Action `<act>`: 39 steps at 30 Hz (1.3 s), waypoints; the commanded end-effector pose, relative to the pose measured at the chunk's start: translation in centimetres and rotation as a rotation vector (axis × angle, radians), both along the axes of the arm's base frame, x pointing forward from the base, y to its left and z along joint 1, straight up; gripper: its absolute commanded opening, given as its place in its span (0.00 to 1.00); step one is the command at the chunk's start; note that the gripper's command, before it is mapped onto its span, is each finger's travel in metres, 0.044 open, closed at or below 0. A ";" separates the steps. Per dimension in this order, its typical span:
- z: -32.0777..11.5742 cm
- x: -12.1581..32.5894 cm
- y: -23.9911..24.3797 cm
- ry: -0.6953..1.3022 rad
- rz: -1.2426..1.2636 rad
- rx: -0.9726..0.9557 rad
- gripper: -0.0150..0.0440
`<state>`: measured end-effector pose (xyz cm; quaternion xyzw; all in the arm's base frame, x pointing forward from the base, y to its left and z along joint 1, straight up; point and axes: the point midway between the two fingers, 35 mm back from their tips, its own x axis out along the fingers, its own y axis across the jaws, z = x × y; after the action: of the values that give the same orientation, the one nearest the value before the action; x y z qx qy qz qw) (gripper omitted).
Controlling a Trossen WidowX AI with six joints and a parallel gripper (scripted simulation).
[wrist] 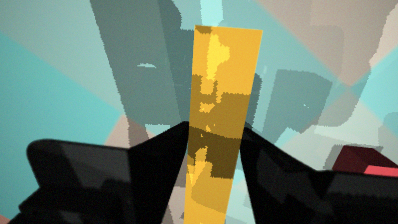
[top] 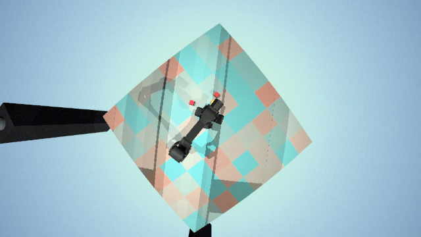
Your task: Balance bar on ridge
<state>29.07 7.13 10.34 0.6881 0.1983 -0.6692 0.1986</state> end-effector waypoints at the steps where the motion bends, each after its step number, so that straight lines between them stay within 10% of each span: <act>1: 0.0 0.0 0.0 0.000 0.000 0.000 0.55; 20: 0.0 0.0 0.0 0.000 0.000 0.000 0.57; 30: 0.0 0.0 0.0 0.000 0.000 0.000 1.00; 39: 6.9 0.2 0.1 0.000 0.000 0.000 1.00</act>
<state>29.14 7.14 14.11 0.6830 0.1984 -0.6744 0.1983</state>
